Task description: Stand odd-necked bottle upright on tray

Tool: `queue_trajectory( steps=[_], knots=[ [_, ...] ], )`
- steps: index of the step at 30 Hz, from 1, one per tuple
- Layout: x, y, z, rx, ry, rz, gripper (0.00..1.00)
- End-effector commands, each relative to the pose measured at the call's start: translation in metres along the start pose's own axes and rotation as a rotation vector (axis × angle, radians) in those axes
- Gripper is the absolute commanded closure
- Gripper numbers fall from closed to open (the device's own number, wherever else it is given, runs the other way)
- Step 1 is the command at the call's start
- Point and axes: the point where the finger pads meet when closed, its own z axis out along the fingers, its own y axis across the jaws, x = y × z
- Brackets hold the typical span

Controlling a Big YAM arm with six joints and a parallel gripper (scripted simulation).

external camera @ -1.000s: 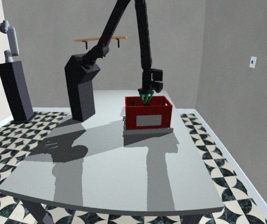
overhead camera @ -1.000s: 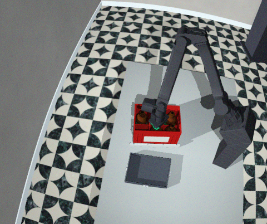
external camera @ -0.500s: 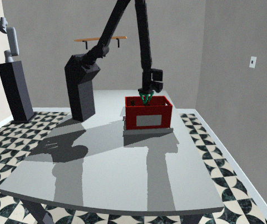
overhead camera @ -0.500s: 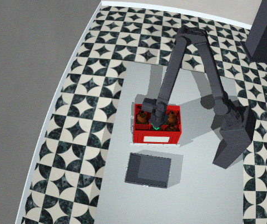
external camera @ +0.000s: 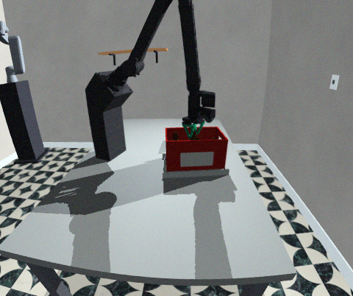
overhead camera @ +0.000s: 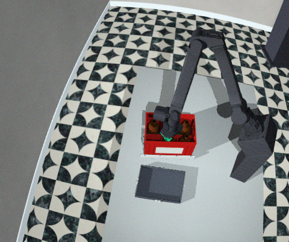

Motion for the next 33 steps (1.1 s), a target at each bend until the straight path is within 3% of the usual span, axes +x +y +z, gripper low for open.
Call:
queue_trajectory(
  steps=[1, 33],
  knots=[
    [-0.0057, -0.0004, 0.0028, -0.003, -0.013, 0.000, 0.39],
    [-0.0077, 0.0006, -0.0008, -0.007, -0.019, 0.001, 0.39]
  ],
)
